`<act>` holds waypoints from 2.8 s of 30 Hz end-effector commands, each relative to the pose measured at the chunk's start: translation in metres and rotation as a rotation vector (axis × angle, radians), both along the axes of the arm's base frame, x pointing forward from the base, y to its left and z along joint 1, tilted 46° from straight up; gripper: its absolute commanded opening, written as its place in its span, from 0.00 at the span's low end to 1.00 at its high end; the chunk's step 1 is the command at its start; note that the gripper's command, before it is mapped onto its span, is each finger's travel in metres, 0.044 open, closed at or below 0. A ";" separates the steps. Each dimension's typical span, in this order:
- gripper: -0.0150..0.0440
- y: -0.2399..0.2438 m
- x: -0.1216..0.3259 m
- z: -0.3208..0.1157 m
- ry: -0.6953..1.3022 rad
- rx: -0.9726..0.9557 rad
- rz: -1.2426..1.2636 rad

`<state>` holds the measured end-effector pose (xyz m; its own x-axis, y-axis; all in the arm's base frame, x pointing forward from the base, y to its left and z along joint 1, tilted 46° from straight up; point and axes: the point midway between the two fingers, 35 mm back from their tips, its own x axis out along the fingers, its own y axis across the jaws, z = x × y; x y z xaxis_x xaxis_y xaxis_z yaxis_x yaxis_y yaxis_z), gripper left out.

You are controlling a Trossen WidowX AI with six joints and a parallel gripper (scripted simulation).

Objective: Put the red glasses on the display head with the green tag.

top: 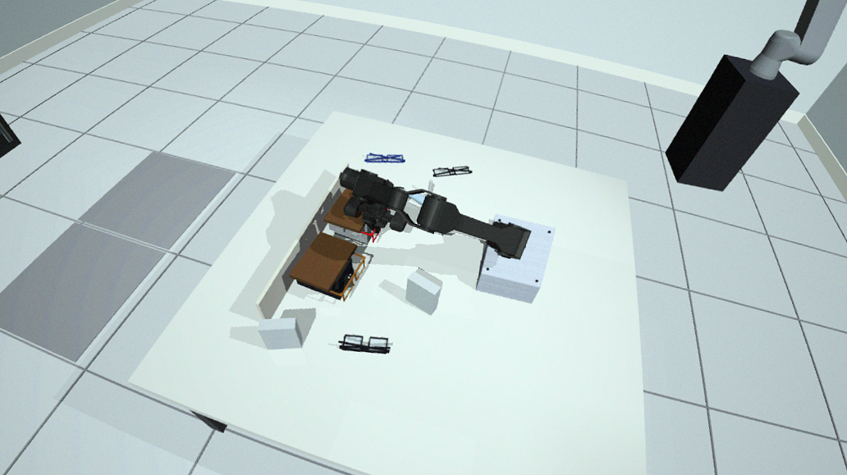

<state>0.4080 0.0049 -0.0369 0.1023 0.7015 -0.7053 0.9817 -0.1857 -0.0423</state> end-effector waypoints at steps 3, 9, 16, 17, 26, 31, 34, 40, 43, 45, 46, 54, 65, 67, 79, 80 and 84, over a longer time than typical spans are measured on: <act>0.25 0.000 0.002 -0.002 0.005 0.006 -0.003; 0.25 0.002 0.002 -0.003 0.005 0.006 -0.003; 0.25 0.002 0.002 -0.003 0.005 0.006 -0.003; 0.25 0.002 0.002 -0.003 0.005 0.006 -0.003; 0.25 0.002 0.002 -0.004 0.005 0.006 -0.003; 0.25 0.002 0.002 -0.004 0.005 0.006 -0.003; 0.25 0.002 0.002 -0.004 0.005 0.006 -0.003; 0.25 0.002 0.002 -0.004 0.005 0.006 -0.003; 0.25 0.002 0.002 -0.004 0.005 0.006 -0.003; 0.25 0.002 0.002 -0.004 0.005 0.006 -0.003; 0.25 0.002 0.002 -0.004 0.005 0.006 -0.003; 0.25 0.002 0.002 -0.004 0.005 0.006 -0.003; 0.25 0.002 0.002 -0.004 0.005 0.006 -0.003; 0.25 0.002 0.002 -0.004 0.005 0.006 -0.003; 0.25 0.005 0.002 -0.007 0.005 0.006 -0.003; 0.25 0.005 0.003 -0.007 0.005 0.006 -0.003; 0.25 0.006 0.003 -0.007 0.005 0.006 -0.003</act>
